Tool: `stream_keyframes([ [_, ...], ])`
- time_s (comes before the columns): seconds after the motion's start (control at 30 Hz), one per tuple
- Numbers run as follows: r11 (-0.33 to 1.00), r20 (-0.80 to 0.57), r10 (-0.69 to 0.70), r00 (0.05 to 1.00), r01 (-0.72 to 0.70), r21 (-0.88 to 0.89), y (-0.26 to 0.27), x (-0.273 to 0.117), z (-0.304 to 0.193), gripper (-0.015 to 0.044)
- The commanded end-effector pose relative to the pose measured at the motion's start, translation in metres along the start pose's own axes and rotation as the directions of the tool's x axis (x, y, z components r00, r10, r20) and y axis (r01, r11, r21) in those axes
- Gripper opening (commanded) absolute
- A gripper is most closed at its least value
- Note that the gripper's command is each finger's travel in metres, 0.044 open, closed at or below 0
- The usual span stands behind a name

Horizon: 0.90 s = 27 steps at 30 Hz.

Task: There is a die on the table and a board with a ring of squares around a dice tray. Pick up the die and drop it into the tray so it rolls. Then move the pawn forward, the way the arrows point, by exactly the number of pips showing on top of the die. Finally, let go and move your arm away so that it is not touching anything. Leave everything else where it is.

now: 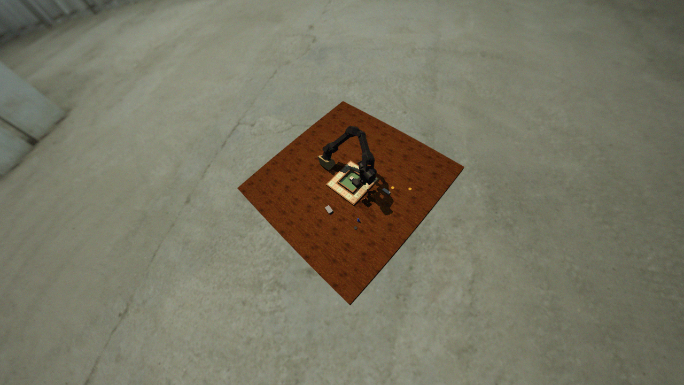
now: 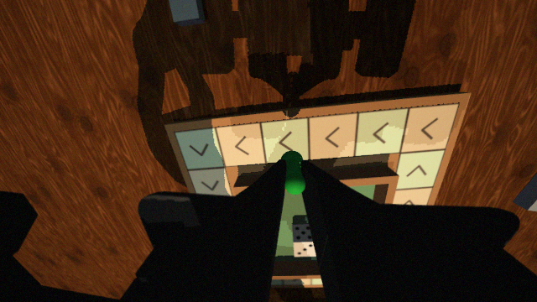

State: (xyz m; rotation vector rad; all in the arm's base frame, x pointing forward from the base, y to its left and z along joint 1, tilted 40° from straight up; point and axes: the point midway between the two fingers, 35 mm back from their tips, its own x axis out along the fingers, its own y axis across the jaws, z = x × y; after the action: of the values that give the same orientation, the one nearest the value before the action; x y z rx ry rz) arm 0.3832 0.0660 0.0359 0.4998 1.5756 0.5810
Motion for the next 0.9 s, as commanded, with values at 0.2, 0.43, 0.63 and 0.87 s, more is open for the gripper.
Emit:
stream_keyframes([
  [0.2,1.0,-0.008,0.007,1.0,-0.007,0.006,0.003,0.034,-0.004,0.0],
  [0.43,1.0,-0.008,0.007,1.0,-0.007,0.006,0.003,0.035,-0.004,0.0],
  [0.63,1.0,-0.008,0.007,1.0,-0.007,0.006,0.003,0.044,-0.004,0.0],
  [0.87,1.0,-0.008,0.007,1.0,-0.007,0.006,0.003,0.051,-0.004,0.0],
])
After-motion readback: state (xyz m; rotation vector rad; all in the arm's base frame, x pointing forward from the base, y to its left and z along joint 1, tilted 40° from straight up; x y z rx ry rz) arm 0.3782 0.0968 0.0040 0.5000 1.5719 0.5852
